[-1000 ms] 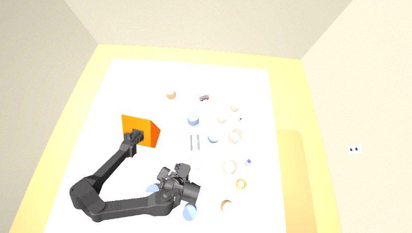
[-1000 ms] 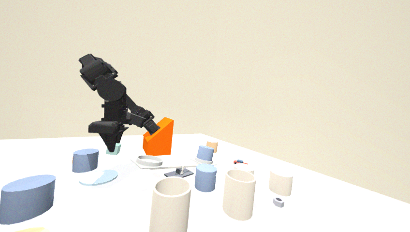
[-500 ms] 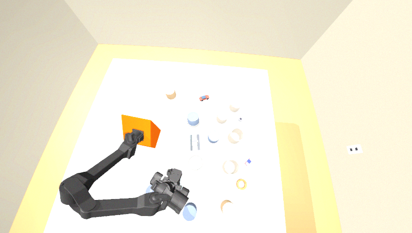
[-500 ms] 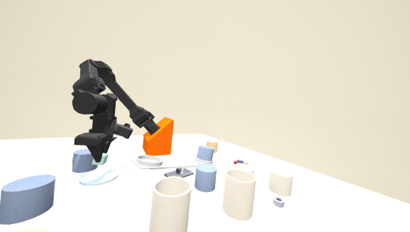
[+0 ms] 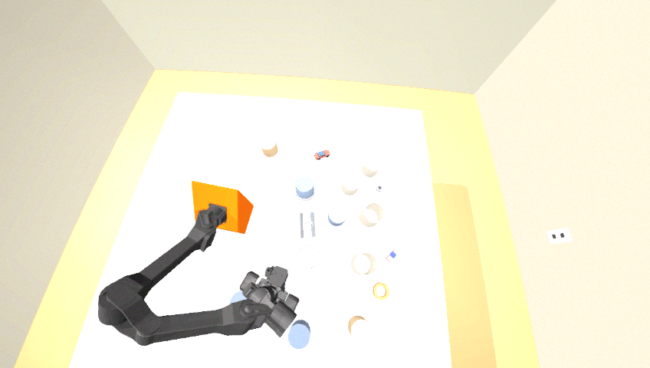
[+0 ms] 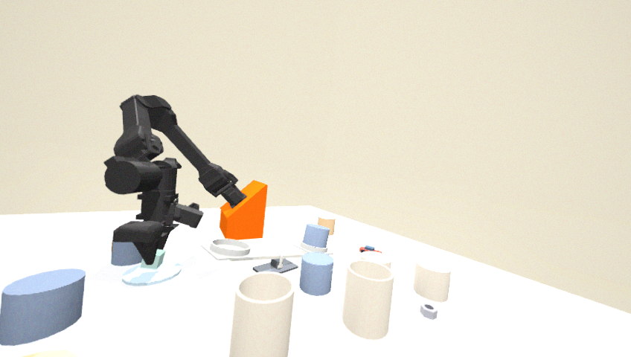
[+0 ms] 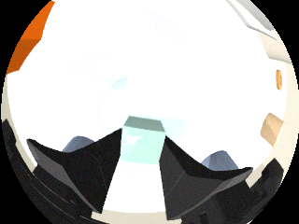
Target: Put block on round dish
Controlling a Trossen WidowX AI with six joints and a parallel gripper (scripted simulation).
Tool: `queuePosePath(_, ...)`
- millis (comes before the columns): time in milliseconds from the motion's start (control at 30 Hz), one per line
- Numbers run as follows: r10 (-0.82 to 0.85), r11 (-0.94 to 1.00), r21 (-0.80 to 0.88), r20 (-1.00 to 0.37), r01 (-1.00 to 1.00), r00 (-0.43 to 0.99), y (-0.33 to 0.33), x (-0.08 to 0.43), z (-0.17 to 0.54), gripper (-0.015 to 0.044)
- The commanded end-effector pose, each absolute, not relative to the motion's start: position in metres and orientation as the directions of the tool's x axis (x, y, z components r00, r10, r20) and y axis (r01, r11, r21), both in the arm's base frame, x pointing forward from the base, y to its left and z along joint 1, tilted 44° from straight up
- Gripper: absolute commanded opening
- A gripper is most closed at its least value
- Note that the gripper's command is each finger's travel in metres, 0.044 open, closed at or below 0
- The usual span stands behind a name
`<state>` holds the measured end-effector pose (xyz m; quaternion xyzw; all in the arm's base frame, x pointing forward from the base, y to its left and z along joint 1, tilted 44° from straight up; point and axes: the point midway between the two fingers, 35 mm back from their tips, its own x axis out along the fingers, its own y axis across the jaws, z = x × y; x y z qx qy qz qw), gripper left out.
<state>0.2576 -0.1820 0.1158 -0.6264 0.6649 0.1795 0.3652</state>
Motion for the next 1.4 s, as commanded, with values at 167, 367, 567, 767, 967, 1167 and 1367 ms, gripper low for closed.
queuePosePath(167, -0.698, 0.150, -0.210, -0.714, -0.966, 0.047, -0.191, 0.257, 0.104, 0.0000)
queuePosePath(367, -0.702, 0.152, -0.217, -0.711, -0.964, 0.049, -0.190, 0.258, 0.108, 0.0131)
queuePosePath(567, -0.702, 0.152, -0.217, -0.711, -0.964, 0.049, -0.190, 0.258, 0.108, 0.0289)
queuePosePath(767, -0.700, 0.152, -0.216, -0.713, -0.965, 0.049, -0.183, 0.258, 0.114, 0.0440)
queuePosePath(967, -0.696, 0.150, -0.210, -0.717, -0.966, 0.047, -0.149, 0.254, 0.147, 0.0440)
queuePosePath(1167, -0.694, 0.142, -0.215, -0.717, -0.966, 0.057, -0.124, 0.251, 0.173, 0.0440)
queuePosePath(1367, -0.695, 0.141, -0.215, -0.717, -0.966, 0.058, -0.122, 0.251, 0.175, 0.0440)
